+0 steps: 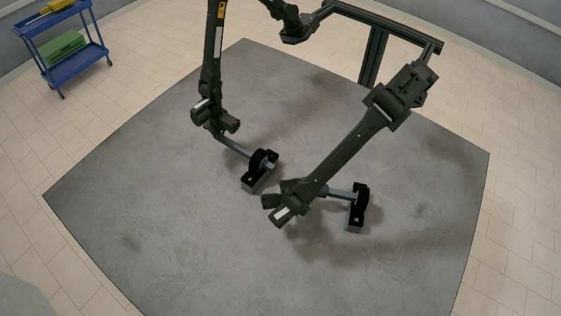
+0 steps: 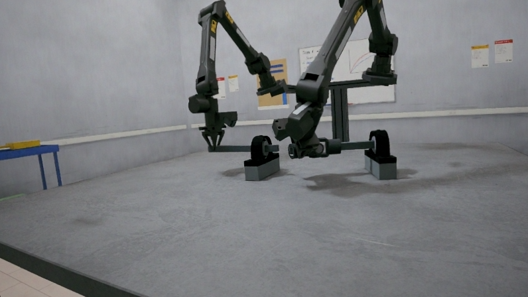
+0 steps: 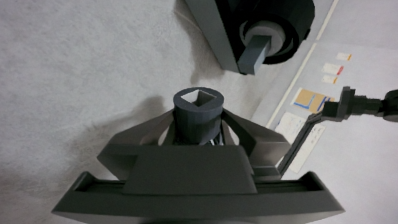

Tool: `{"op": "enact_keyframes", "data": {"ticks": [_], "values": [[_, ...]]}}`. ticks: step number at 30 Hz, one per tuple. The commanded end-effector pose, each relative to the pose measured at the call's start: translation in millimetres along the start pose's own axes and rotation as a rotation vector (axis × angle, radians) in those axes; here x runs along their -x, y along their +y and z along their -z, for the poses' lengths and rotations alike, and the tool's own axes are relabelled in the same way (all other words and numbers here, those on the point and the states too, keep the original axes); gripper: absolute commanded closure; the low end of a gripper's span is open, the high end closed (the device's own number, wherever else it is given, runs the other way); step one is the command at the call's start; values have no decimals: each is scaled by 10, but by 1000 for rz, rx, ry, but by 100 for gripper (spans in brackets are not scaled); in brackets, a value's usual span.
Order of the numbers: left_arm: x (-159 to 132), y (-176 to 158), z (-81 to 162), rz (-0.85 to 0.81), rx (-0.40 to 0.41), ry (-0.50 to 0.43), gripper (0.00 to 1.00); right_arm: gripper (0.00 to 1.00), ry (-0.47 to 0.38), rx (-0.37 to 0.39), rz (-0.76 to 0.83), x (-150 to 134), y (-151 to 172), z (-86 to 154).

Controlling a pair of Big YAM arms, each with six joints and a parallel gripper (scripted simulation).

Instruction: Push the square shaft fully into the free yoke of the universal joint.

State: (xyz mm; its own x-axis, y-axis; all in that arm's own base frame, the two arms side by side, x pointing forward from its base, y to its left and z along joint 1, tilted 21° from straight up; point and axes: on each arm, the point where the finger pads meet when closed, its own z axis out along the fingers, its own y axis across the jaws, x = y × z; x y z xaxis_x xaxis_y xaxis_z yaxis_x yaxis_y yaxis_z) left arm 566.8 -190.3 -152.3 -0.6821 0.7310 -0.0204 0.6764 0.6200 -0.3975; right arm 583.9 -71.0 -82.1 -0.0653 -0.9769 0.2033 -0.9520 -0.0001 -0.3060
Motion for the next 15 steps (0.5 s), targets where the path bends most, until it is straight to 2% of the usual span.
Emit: {"op": "enact_keyframes", "data": {"ticks": [1, 15], "values": [[59, -116, -91, -94, -6, 53, 53, 82, 0, 4, 0, -2, 53, 1], [38, -190, -161, -216, -2, 172, 53, 82, 0, 4, 0, -2, 53, 1]]}}
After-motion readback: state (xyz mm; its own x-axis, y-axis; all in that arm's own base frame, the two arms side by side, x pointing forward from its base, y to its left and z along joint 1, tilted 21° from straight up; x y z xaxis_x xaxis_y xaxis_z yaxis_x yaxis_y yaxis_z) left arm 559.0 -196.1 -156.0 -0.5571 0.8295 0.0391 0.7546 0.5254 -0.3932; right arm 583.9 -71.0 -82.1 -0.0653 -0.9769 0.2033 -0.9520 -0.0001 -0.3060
